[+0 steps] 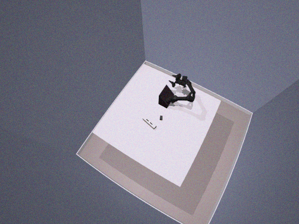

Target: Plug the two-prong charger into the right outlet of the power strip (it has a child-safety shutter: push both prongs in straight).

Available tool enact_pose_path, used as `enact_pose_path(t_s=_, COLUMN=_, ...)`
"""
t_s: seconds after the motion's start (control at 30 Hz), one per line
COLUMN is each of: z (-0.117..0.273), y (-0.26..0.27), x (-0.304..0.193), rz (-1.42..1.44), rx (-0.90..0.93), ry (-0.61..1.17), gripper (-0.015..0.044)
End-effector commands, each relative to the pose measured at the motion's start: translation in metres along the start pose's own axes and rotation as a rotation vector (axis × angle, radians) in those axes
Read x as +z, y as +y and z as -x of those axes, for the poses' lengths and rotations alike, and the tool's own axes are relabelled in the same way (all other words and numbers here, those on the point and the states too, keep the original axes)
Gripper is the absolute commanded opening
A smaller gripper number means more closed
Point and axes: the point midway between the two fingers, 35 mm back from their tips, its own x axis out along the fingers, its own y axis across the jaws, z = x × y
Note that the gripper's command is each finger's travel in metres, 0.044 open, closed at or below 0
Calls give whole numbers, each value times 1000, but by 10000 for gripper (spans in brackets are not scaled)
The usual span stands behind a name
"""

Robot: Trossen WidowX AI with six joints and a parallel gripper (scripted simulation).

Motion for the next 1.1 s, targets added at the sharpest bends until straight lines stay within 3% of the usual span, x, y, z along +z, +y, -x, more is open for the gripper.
enact_pose_path(t_s=0.0, z=0, y=0, x=0, rz=1, rx=-1, ry=1, gripper=426)
enact_pose_path(t_s=1.07, z=-68, y=-25, x=-57, rz=307, rx=-237, ry=230, gripper=440)
